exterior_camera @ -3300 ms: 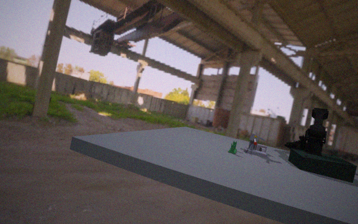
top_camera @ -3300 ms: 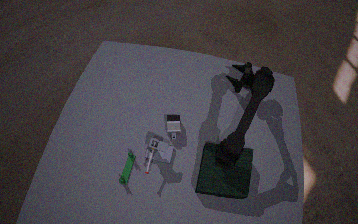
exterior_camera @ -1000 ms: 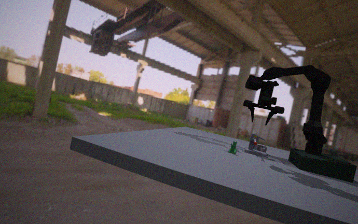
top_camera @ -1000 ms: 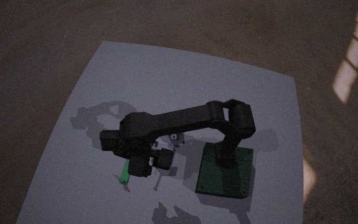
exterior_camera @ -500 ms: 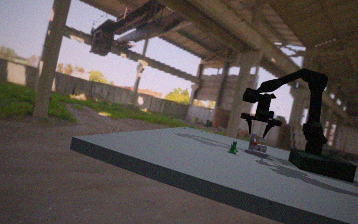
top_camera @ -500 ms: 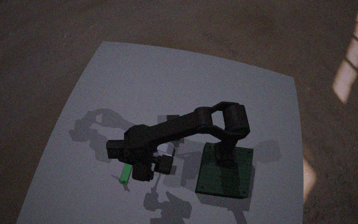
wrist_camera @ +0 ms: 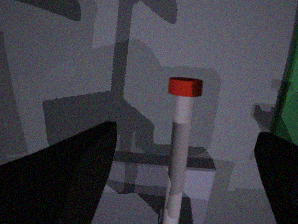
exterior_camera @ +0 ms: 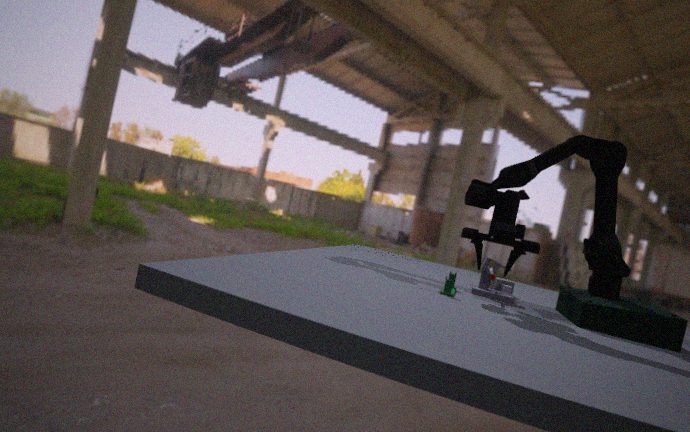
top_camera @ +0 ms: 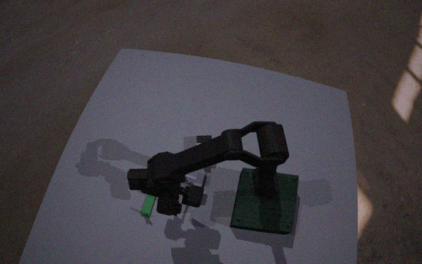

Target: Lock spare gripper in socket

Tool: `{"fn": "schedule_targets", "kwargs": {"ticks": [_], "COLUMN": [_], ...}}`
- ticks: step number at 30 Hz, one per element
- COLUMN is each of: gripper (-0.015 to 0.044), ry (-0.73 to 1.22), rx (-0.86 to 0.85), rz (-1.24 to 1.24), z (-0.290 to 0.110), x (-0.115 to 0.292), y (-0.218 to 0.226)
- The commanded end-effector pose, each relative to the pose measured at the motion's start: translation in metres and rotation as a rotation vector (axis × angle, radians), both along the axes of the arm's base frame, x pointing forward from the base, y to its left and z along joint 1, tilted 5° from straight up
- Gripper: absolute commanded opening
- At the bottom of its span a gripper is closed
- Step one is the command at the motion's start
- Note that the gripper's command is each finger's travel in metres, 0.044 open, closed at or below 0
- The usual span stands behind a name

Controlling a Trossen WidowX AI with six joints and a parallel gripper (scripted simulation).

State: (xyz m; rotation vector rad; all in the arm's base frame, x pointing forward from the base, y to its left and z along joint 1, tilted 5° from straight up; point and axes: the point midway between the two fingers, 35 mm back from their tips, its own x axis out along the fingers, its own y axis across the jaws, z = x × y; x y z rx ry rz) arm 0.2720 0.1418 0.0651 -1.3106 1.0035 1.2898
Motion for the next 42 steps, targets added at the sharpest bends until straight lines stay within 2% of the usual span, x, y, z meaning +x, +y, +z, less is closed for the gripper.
{"fn": "schedule_targets", "kwargs": {"ticks": [1,21,32,42], "gripper": [0.0300,0.0300,0.0011,0.0000], "ry": [0.006,0.006,0.006,0.007], "rx": [-0.009,-0.009,-0.009,-0.001], "rz": [-0.004,-0.004,-0.004,-0.004], "z": [-0.009,-0.032,-0.032,-0.031], "x": [-0.001,0.000,0.000,0.000], "y": [-0.001,0.000,0.000,0.000]}}
